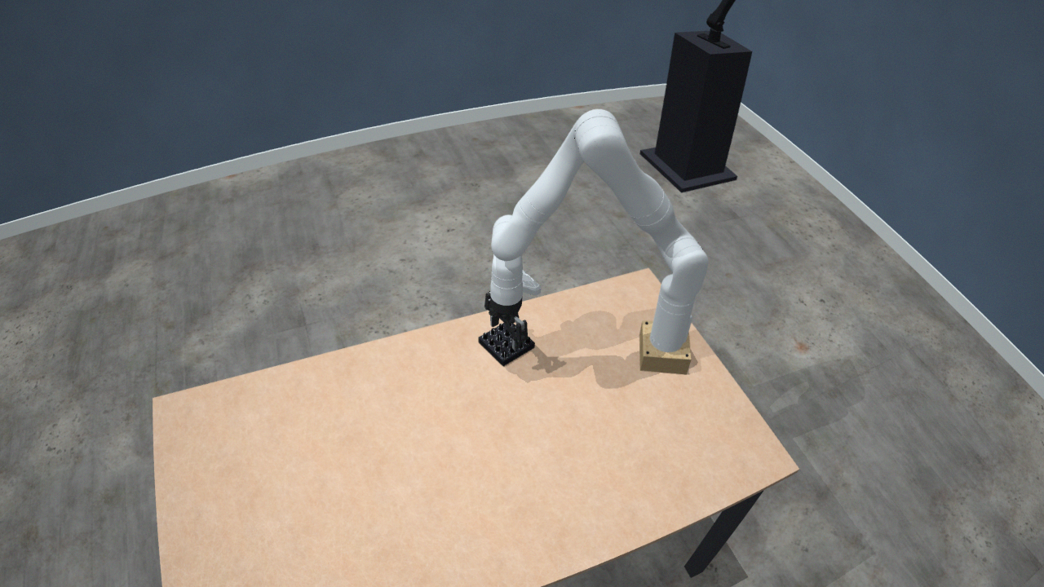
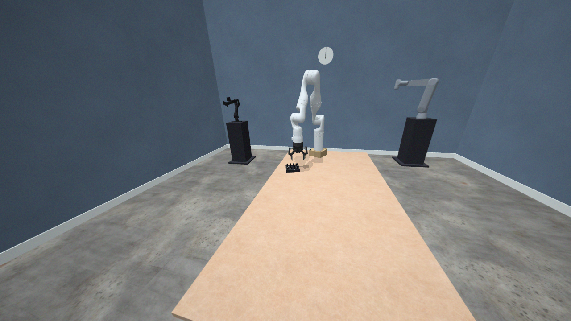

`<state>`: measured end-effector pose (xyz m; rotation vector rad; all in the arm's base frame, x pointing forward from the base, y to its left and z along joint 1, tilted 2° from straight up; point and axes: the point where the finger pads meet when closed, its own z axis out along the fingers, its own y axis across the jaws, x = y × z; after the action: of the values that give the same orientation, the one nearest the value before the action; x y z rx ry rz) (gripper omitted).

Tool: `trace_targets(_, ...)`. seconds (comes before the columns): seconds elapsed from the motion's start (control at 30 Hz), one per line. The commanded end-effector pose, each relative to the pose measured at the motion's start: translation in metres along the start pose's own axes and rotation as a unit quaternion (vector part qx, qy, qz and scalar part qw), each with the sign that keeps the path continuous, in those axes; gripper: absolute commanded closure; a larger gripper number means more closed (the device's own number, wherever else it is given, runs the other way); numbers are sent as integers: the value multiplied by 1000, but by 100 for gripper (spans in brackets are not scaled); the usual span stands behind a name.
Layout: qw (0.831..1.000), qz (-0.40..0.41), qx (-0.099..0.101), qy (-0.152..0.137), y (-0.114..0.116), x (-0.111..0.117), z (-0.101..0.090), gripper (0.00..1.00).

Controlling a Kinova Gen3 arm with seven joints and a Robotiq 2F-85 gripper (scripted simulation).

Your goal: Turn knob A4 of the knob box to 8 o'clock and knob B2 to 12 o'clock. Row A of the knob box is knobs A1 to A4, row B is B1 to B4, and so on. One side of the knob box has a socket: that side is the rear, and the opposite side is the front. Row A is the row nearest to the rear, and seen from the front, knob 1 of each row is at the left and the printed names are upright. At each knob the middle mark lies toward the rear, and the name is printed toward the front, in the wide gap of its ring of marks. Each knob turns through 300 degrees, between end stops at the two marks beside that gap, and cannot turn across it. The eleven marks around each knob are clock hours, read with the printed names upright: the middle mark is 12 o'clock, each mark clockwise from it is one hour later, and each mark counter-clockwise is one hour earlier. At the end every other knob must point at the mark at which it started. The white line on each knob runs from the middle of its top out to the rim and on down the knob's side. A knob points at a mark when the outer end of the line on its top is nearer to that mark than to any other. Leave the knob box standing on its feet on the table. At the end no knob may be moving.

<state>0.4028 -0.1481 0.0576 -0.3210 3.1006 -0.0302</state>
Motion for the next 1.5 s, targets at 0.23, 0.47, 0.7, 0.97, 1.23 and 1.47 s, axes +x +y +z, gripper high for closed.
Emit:
trace_targets(0.23, 1000, -4, 1, -2, -1, -1, -1, 0)
trace_targets(0.47, 1000, -4, 1, -2, -1, -1, -1, 81)
trace_targets(0.7, 1000, -4, 1, -2, -1, -1, -1, 81)
trace_targets(0.97, 1000, -4, 1, -2, -1, -1, -1, 81)
trace_targets(1.23, 1000, -4, 1, -2, -1, -1, -1, 81)
trace_targets(1.47, 1000, -4, 1, -2, -1, -1, -1, 81)
